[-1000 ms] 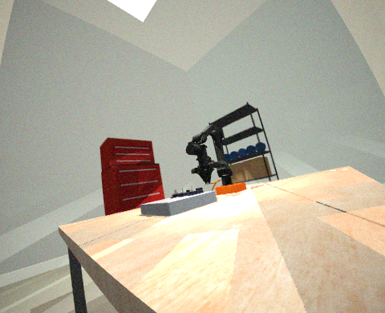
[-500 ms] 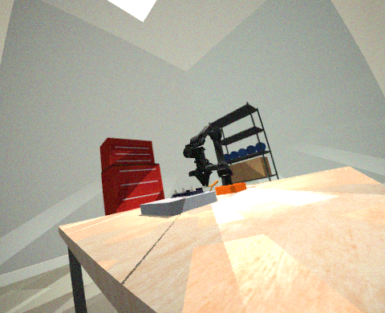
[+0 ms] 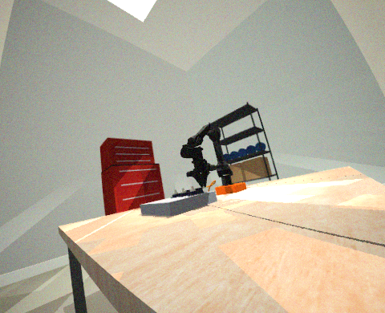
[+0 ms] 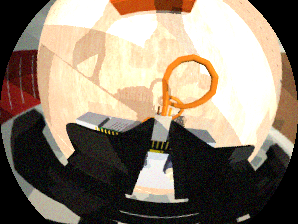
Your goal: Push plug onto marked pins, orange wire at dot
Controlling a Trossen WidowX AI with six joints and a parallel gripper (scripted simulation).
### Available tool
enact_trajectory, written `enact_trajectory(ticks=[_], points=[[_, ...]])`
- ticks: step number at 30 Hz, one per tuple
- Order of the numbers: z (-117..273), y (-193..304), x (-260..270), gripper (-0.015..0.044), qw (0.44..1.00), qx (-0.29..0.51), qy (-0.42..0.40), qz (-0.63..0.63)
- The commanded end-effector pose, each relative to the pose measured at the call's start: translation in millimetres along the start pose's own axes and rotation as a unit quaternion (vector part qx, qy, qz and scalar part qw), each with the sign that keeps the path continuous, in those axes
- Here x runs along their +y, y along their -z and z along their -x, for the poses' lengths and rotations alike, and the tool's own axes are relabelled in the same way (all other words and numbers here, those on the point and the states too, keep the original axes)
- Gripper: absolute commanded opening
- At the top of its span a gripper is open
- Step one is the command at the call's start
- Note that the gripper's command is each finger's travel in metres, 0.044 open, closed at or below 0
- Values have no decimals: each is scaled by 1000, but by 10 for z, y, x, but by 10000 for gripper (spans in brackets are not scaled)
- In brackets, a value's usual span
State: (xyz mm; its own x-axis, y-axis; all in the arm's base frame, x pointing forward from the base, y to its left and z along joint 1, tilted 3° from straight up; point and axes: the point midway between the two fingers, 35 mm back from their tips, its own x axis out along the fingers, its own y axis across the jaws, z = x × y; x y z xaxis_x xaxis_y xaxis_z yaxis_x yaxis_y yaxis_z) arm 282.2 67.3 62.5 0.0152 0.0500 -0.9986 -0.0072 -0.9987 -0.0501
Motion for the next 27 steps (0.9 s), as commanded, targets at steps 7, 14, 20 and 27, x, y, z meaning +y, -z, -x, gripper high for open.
enact_trajectory(ticks=[7,14,20,27], points=[[-9,-19,-11,0,1000,-2,1,1],[-6,15,-10,0,1000,-2,1,1],[-2,54,-6,0,1000,-2,1,1],[1,99,2,0,1000,-2,1,1]])
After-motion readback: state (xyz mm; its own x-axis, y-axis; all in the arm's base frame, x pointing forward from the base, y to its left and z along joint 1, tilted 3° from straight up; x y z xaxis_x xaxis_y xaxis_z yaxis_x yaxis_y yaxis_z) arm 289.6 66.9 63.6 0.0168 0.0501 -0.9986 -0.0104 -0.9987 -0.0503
